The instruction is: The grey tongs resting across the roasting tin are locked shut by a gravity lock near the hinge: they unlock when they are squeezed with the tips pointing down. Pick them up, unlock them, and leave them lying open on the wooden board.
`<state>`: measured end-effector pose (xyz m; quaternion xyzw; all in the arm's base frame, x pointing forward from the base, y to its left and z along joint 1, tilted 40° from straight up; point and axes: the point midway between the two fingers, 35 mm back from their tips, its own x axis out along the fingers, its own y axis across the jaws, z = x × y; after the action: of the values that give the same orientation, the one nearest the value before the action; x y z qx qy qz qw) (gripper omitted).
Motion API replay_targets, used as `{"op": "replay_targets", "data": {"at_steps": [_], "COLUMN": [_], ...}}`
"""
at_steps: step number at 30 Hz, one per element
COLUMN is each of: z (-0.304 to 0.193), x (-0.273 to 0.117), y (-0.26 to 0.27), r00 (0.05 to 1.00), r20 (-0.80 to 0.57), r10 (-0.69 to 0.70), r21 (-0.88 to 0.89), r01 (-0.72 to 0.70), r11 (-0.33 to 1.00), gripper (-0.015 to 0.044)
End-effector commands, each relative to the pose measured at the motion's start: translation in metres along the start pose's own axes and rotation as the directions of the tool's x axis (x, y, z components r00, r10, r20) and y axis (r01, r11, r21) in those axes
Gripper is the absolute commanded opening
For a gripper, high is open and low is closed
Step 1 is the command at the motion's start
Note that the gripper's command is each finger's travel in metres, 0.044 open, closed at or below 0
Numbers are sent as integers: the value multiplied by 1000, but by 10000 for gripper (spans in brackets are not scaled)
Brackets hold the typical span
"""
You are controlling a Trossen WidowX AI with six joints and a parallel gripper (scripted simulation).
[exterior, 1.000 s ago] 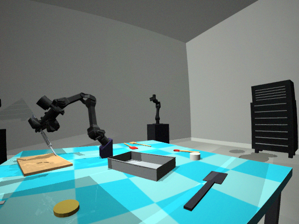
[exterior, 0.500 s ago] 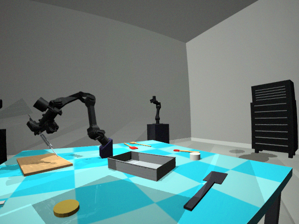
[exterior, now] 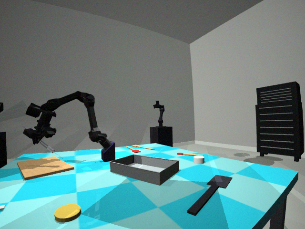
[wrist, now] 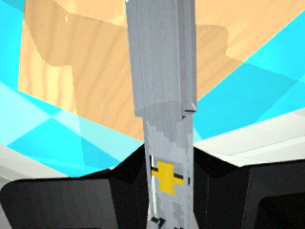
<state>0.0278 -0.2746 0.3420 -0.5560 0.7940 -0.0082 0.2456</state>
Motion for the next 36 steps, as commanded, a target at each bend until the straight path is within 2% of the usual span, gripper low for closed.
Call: {"op": "replay_targets", "data": {"at_steps": [1, 12, 24, 36], "z": [-4, 2, 7, 7], "x": [4, 18, 26, 27], "y": [-1, 4, 11, 11], "r00": [998, 961, 874, 869], "r20": [69, 276, 479, 489], "r10": [-14, -29, -74, -78], "r21": [9, 41, 136, 143], "r01": [13, 18, 9, 8], "r11": [1000, 999, 991, 990], "gripper": [-150, -150, -150, -150]}}
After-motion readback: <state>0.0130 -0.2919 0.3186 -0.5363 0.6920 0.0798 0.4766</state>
